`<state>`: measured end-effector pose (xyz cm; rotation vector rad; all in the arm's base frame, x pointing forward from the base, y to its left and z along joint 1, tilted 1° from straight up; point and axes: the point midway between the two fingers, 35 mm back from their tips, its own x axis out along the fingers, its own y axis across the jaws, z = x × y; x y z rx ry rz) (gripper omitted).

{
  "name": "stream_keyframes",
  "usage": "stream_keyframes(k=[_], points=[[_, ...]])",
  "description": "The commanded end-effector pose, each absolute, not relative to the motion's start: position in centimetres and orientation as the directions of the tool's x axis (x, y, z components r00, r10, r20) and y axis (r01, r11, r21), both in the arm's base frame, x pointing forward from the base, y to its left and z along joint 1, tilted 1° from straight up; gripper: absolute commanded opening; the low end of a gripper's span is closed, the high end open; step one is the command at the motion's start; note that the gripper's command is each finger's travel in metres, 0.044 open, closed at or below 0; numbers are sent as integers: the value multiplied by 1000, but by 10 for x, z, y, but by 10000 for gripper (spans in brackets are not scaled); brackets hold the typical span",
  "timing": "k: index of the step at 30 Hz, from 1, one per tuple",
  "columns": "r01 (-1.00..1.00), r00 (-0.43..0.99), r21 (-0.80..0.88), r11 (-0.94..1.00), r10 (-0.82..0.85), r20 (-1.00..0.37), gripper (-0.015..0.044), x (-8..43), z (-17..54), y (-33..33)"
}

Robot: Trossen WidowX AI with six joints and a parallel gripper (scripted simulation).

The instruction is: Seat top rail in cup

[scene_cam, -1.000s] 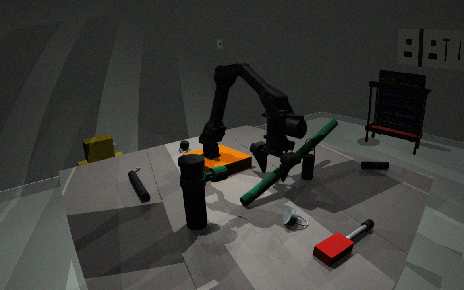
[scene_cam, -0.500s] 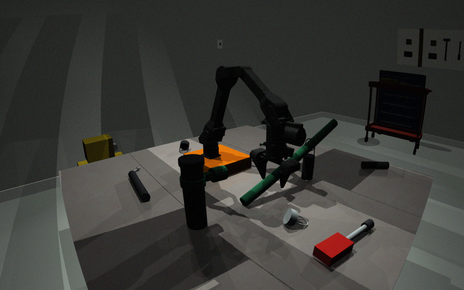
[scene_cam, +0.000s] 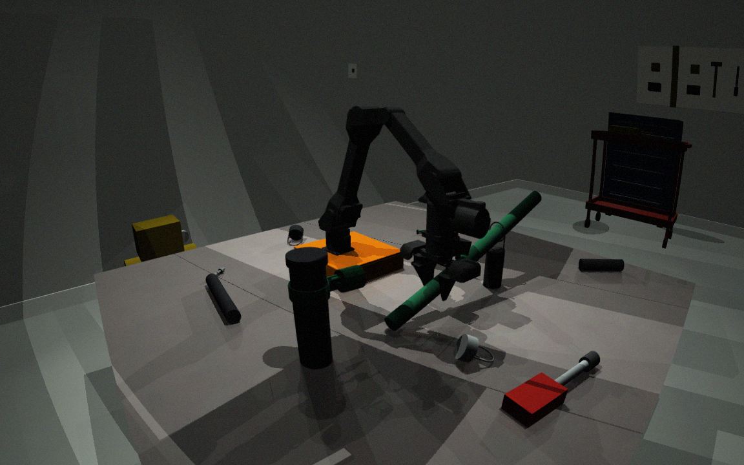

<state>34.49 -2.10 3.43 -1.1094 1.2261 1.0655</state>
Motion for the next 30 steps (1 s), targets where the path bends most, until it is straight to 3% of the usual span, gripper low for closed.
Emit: stream_keyframes(k=[1, 6, 10, 30], points=[[-987, 57, -55, 150, 9, -998, 138, 345, 34, -21], [-987, 57, -55, 150, 9, -998, 105, 345, 34, -21], [-987, 57, -55, 150, 9, -998, 0, 345, 39, -21], [-987, 4, -56, 150, -327, -945, 0, 335, 111, -65]])
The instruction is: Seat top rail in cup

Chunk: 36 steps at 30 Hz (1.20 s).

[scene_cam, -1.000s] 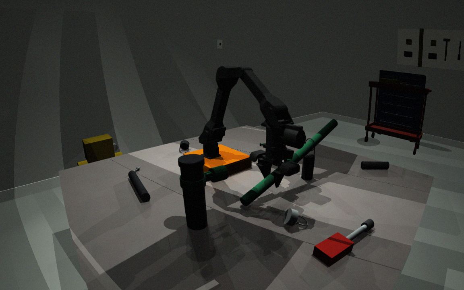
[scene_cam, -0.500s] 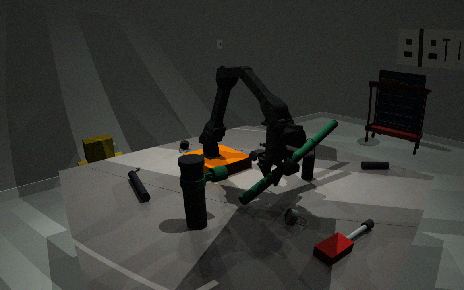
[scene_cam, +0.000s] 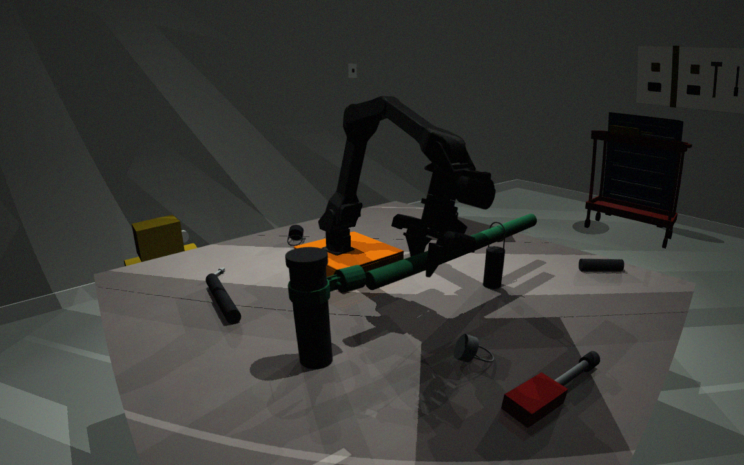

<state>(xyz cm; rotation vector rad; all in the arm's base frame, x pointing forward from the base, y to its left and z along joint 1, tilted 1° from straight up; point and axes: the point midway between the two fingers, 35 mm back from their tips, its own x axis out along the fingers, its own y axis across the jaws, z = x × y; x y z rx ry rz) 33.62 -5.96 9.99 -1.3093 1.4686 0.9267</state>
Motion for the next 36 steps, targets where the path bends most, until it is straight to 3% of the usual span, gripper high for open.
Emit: stream_keyframes(k=[1, 36], points=[[-987, 4, -56, 150, -327, -945, 0, 335, 111, -65], [-988, -1, -47, 149, -304, -953, 0, 337, 115, -69]])
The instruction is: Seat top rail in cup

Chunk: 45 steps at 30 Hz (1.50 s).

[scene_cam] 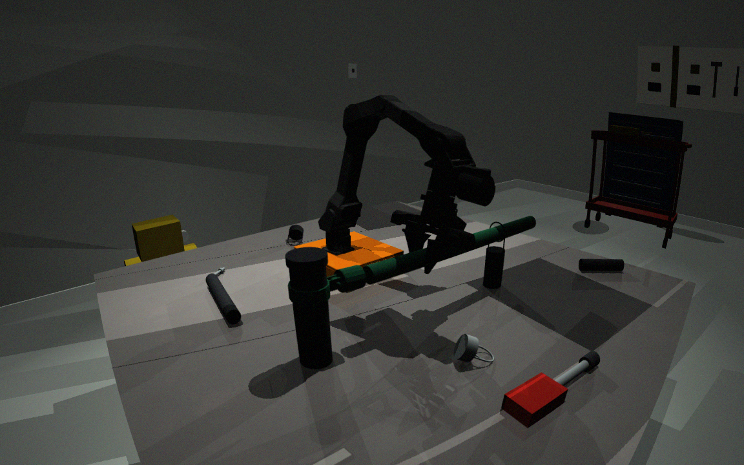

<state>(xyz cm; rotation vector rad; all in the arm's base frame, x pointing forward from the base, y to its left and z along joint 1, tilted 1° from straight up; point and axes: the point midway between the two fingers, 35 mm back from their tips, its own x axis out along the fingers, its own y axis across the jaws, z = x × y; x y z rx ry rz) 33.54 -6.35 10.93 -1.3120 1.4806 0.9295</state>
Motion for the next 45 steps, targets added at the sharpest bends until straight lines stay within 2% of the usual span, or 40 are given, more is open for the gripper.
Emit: stream_keyframes(k=[1, 45], points=[[-988, -1, -47, 149, -304, -953, 0, 337, 116, -69], [-989, -10, -35, 145, -295, -955, 0, 332, 112, -87]])
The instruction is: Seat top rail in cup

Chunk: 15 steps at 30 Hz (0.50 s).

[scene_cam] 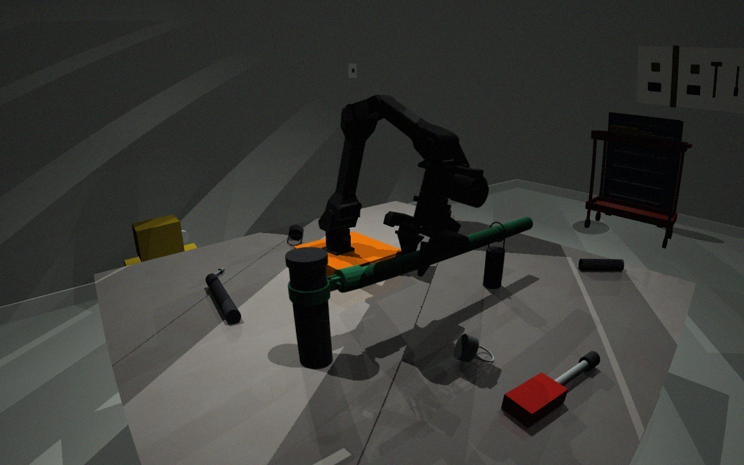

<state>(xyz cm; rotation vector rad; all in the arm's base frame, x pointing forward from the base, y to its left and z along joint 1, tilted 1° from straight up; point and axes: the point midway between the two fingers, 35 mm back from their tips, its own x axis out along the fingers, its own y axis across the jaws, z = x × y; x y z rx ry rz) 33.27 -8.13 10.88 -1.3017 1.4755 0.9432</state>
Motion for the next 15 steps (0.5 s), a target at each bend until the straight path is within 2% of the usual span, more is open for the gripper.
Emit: stream_keyframes(k=[1, 15], points=[[-989, -10, -35, 145, -295, -955, 0, 332, 112, -87], [-989, -12, -32, 146, -288, -958, 0, 332, 110, -84]])
